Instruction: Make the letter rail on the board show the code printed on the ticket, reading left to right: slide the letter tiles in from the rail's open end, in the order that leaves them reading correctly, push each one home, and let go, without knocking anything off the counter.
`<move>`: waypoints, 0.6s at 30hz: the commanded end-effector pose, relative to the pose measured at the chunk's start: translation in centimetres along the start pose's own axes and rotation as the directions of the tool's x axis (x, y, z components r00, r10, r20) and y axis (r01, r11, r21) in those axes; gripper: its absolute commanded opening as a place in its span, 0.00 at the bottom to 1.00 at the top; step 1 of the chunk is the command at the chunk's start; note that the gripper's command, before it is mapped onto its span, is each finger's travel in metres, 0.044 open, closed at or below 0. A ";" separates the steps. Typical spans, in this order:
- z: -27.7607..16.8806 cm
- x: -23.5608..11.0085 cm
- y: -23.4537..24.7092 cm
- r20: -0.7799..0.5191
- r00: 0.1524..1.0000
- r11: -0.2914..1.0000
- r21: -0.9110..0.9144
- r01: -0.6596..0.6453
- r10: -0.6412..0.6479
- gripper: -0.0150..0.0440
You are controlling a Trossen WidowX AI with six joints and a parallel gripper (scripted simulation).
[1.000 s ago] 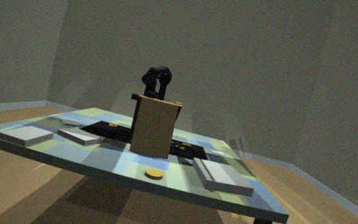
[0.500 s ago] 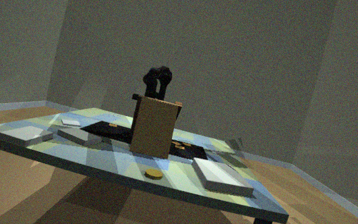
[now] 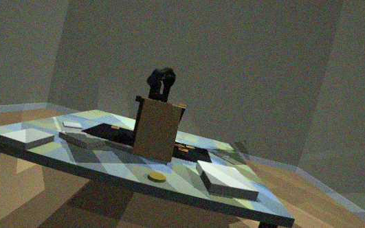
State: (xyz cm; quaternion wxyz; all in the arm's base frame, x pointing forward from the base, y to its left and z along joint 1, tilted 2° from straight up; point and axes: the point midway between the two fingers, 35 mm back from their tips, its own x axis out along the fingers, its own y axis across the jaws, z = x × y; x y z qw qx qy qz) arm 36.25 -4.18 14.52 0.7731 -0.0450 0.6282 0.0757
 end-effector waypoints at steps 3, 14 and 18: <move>0.1 0.0 0.2 0.002 1.000 1.000 0.006 0.004 -0.004 0.25; 0.1 0.0 0.5 0.002 1.000 1.000 0.006 0.003 -0.003 0.25; 0.0 -0.1 0.4 0.002 1.000 1.000 0.006 0.004 -0.004 0.25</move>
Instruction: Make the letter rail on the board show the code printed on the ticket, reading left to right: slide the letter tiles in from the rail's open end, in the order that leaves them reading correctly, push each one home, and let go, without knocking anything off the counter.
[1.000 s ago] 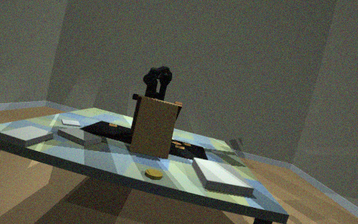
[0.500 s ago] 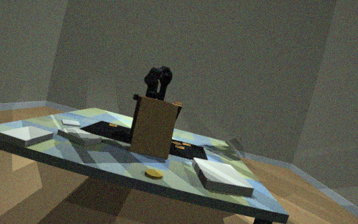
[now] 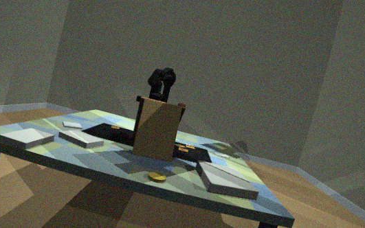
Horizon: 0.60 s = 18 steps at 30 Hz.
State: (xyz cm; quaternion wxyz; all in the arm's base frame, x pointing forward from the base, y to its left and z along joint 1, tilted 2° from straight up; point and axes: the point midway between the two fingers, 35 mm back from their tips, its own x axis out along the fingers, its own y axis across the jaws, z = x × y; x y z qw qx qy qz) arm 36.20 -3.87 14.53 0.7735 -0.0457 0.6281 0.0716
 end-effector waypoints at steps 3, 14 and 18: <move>-0.4 -0.4 0.0 0.002 1.000 1.000 0.002 -0.004 0.004 0.25; -1.5 -1.8 0.0 0.000 1.000 1.000 0.002 -0.003 0.003 0.25; -1.9 -2.3 0.1 0.000 1.000 1.000 0.002 -0.003 0.003 0.25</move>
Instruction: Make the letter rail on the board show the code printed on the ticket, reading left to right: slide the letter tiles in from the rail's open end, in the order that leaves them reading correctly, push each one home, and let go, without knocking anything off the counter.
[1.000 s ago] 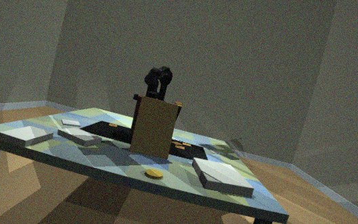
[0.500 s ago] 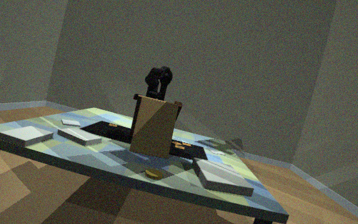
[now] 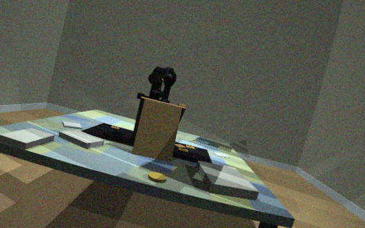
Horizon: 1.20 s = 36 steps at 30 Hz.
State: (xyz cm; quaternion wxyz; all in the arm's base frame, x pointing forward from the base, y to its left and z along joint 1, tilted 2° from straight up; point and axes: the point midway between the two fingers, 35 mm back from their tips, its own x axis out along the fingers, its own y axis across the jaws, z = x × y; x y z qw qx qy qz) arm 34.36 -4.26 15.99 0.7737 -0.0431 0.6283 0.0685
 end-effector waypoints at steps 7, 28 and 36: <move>-0.7 -1.6 0.3 0.058 0.998 1.000 0.008 -0.003 0.003 0.39; -8.1 -12.2 4.9 0.632 0.775 1.000 -0.005 -0.008 0.009 1.00; -8.1 -12.2 4.9 0.632 0.775 1.000 -0.005 -0.008 0.009 1.00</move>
